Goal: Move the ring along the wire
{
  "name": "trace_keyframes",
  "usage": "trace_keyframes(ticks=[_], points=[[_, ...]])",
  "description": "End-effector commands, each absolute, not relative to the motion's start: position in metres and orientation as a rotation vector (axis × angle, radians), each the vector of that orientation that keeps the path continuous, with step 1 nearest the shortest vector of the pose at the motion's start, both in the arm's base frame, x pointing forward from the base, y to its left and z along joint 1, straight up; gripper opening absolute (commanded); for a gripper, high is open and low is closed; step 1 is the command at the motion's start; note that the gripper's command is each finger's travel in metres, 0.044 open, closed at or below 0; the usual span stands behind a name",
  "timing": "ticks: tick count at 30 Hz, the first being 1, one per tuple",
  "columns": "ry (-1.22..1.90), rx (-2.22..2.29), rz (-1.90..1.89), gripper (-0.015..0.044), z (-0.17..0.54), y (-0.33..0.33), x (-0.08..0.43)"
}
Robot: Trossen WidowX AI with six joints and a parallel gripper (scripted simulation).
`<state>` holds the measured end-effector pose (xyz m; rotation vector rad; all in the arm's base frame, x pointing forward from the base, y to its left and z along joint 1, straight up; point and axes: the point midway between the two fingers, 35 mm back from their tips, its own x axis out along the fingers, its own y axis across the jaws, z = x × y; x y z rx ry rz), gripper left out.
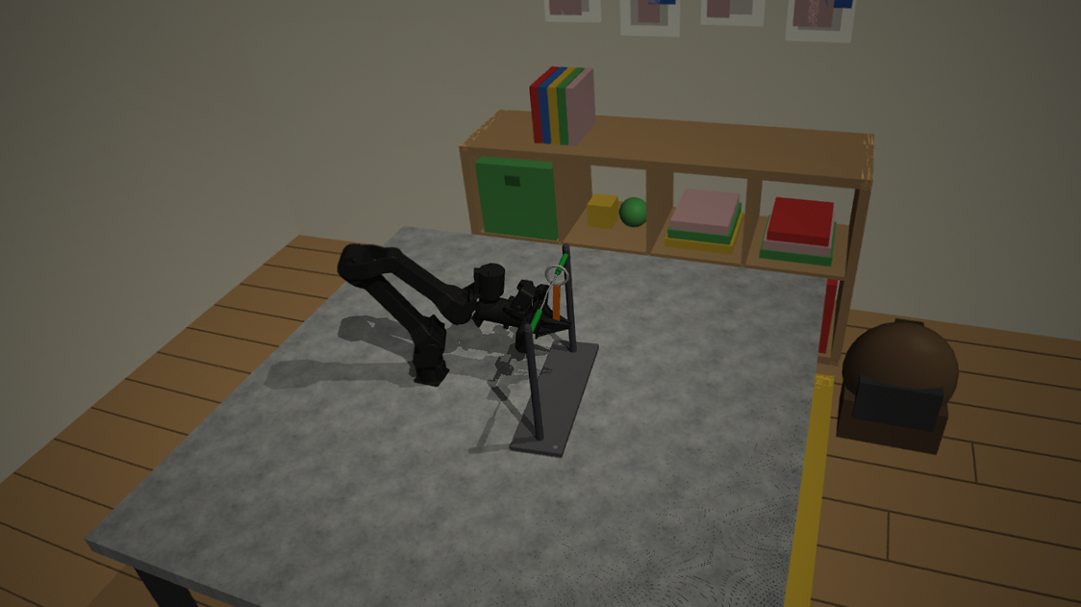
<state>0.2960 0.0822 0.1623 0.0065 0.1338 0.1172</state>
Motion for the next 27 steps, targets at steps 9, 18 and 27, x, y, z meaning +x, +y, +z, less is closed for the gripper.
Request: trace_keyframes(ticks=[9, 18, 27], points=[[0.128, 0.001, 0.119, -0.015, 0.163, 0.093, 0.295], [0.127, 0.002, 0.121, -0.015, 0.163, 0.102, 0.295], [0.126, 0.002, 0.122, -0.015, 0.162, 0.107, 0.294]])
